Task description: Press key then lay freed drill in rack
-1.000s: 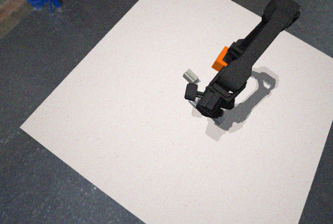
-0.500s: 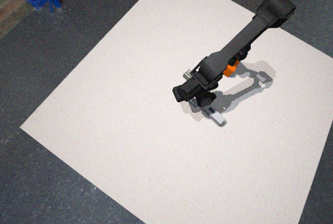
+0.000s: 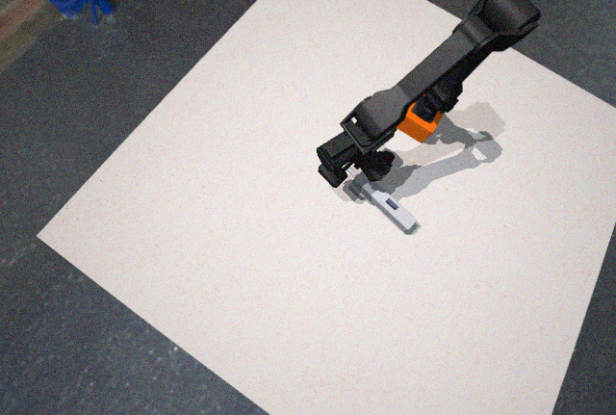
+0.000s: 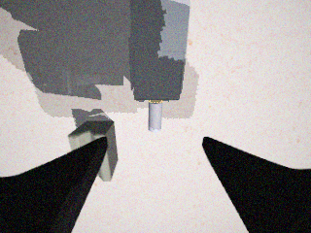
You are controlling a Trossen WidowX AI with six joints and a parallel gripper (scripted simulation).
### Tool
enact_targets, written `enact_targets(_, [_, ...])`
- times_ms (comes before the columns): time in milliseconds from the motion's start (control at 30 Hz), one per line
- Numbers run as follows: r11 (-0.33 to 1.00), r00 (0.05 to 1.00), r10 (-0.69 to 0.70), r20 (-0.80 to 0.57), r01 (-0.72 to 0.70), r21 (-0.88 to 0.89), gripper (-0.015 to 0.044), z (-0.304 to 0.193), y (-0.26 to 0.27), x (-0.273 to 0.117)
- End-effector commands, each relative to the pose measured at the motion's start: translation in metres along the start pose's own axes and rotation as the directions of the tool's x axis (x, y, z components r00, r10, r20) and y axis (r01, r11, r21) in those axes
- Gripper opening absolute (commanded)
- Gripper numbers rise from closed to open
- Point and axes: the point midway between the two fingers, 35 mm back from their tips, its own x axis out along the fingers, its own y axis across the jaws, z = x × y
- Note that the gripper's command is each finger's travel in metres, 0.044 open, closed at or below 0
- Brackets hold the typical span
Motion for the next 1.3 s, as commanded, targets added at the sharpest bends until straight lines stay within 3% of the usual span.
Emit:
enact_targets(0, [1.000, 1.000, 0.000, 0.002, 0.000, -0.015, 0.0440, -0.001, 0.001, 0.001])
enact_targets(1267, [1.000, 1.000, 0.001, 0.004, -0.001, -0.015, 0.0440, 0.014, 0.001, 0.050])
